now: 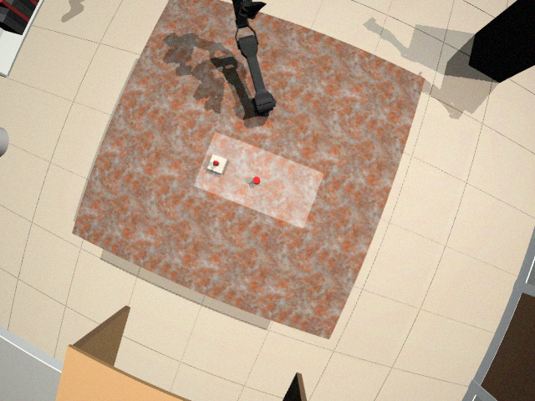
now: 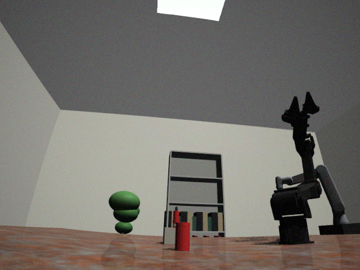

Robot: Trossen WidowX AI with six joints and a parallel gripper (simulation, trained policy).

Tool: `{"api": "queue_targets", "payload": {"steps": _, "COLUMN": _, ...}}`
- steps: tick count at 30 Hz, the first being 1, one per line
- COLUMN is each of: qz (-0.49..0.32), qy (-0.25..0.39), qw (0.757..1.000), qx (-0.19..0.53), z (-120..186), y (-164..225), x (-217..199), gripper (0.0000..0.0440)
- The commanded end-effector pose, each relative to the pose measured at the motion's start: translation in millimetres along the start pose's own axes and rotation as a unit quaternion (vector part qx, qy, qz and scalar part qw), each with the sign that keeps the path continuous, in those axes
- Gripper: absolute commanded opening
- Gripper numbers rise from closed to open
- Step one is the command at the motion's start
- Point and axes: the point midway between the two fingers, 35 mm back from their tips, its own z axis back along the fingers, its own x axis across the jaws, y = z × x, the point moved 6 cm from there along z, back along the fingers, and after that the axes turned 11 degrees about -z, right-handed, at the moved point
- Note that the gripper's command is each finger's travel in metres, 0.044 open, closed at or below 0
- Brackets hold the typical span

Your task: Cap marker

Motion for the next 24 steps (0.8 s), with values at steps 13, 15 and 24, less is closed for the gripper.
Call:
{"api": "queue_targets", "payload": {"steps": 13, "qz": -0.03, "qy": 0.056, "qw": 0.998, "qx": 0.03, "z": -27, "y": -9, "x": -26, "gripper": 0.0204}}
{"api": "queue_targets", "payload": {"steps": 15, "qz": -0.034, "qy": 0.065, "qw": 0.997, "qx": 0.035, "z": -31, "y": -10, "x": -30, "gripper": 0.0209}}
{"api": "queue_targets", "payload": {"steps": 24, "qz": -0.055, "qy": 0.104, "qw": 0.991, "qx": 0.058, "z": -48, "y": -14, "x": -48, "gripper": 0.0231}}
